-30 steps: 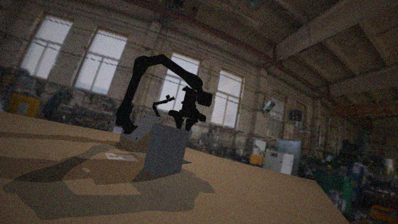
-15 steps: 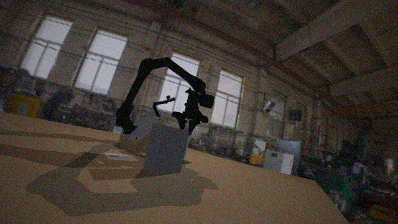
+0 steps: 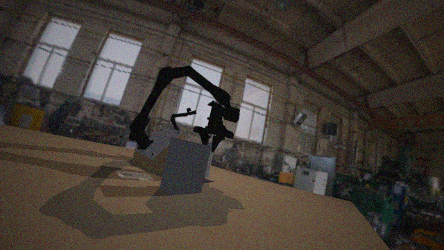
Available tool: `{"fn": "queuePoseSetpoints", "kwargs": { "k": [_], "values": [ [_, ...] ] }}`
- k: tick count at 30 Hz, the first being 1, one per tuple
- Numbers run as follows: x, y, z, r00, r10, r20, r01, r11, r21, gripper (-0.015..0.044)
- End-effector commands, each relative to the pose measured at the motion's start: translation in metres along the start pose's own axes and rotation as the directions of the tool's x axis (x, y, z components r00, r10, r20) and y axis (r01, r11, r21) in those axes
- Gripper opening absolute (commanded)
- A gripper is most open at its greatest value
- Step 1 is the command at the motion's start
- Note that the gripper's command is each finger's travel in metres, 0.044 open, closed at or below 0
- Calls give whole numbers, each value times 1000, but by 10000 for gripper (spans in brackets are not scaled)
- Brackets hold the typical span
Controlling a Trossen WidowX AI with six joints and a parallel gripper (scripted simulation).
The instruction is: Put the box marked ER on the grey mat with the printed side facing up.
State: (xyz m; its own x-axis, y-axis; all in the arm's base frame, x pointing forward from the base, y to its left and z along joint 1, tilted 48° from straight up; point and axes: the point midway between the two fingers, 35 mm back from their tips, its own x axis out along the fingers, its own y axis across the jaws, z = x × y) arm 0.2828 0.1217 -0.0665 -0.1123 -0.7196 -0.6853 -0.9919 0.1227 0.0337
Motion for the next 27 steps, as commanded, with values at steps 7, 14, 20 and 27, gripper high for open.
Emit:
{"fn": "queuePoseSetpoints", "kwargs": {
  "k": [7, 14, 20, 27],
  "values": [
    [11, 1, 0, 1000, 3, -3, -3, 1000, -1, 157],
    [9, 1, 0, 1000, 5, 0, -5, 1000, 3, 241],
    [9, 1, 0, 1000, 5, 0, -5, 1000, 3, 241],
    [-7, 1, 0, 1000, 3, -2, -3, 1000, -2, 241]
  ]
}}
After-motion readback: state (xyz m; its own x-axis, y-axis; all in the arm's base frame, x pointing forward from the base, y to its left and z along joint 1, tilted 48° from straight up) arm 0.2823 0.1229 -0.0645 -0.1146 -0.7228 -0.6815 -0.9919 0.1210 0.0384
